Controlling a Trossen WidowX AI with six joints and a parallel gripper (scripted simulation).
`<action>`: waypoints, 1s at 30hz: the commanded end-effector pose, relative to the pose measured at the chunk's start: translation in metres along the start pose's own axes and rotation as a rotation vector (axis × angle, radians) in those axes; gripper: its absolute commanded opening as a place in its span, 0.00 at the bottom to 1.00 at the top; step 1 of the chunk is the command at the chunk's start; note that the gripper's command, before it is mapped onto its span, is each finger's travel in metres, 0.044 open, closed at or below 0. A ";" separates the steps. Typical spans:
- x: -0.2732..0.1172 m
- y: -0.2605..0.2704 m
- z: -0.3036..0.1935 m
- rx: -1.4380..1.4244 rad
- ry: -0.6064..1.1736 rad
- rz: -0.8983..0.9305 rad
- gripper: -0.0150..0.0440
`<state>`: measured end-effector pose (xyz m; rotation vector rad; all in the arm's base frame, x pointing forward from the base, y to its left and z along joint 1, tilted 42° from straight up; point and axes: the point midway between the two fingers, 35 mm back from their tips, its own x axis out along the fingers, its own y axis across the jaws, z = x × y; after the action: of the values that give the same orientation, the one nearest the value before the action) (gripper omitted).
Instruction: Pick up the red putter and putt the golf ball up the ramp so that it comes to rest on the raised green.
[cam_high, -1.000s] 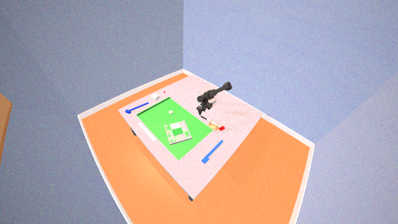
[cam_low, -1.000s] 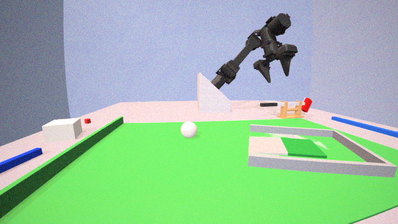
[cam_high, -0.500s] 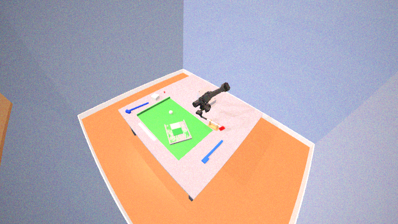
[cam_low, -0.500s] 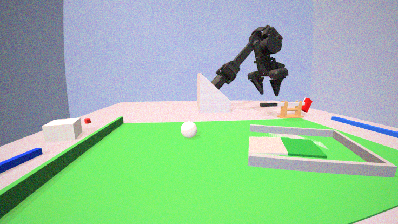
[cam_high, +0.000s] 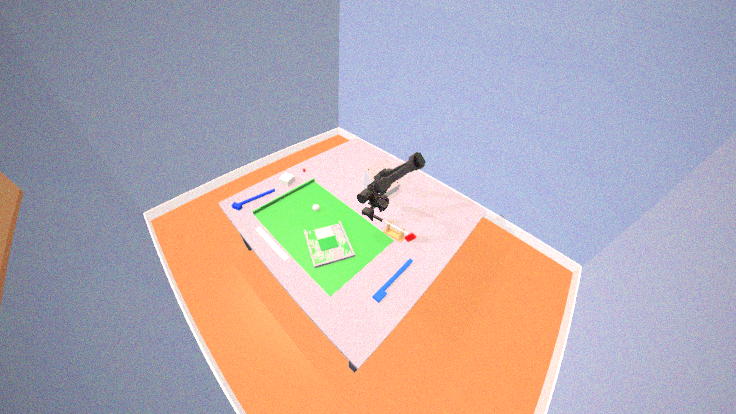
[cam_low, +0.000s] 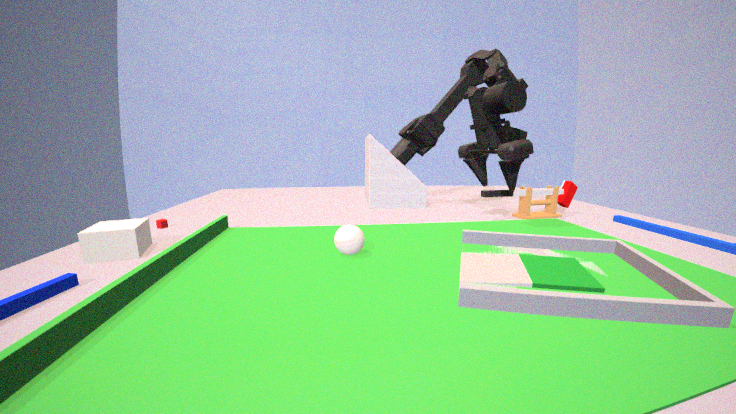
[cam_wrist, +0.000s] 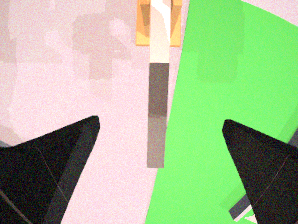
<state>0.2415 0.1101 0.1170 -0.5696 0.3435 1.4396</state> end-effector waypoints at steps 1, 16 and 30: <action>0.014 0.003 -0.004 0.008 -0.005 0.007 1.00; 0.031 0.003 -0.008 0.008 -0.006 0.007 1.00; 0.041 0.002 -0.009 0.001 -0.013 0.004 0.96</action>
<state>0.2457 0.1394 0.0870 -0.5585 0.3359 1.4461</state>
